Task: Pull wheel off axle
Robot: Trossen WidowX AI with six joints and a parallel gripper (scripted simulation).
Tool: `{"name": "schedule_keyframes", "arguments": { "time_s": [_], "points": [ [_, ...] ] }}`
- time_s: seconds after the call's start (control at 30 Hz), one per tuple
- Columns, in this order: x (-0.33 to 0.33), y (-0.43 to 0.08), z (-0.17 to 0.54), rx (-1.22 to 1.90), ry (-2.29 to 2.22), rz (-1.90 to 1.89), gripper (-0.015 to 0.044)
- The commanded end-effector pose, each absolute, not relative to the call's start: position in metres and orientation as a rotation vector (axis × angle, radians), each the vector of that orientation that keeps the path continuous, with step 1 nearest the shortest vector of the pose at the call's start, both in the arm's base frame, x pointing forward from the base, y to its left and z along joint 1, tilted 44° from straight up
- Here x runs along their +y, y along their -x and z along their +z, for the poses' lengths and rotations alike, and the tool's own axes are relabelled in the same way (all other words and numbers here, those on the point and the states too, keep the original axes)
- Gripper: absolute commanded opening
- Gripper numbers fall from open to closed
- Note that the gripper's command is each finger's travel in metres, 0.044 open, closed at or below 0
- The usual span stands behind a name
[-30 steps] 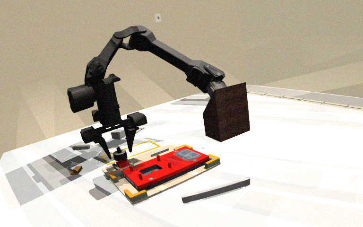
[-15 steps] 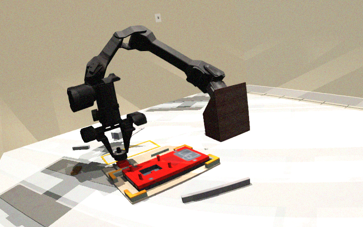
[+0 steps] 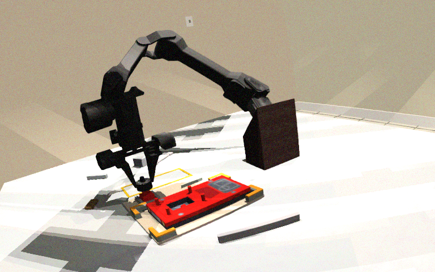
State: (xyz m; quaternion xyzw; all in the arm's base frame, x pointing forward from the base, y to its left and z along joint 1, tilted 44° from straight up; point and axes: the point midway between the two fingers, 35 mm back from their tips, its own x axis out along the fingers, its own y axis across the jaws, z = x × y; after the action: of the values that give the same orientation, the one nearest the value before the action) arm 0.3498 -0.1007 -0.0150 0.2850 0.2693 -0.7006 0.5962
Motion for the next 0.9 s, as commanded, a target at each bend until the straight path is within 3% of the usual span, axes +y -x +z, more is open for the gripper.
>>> {"name": "schedule_keyframes", "arguments": {
  "time_s": [0.0,0.87],
  "points": [
    [-0.0992,-0.3510,-0.0132,0.623,-0.666,-1.626,0.0000],
    [-0.0933,-0.3523,-0.0072,0.623,-0.665,-1.624,0.0000]
  ]
}}
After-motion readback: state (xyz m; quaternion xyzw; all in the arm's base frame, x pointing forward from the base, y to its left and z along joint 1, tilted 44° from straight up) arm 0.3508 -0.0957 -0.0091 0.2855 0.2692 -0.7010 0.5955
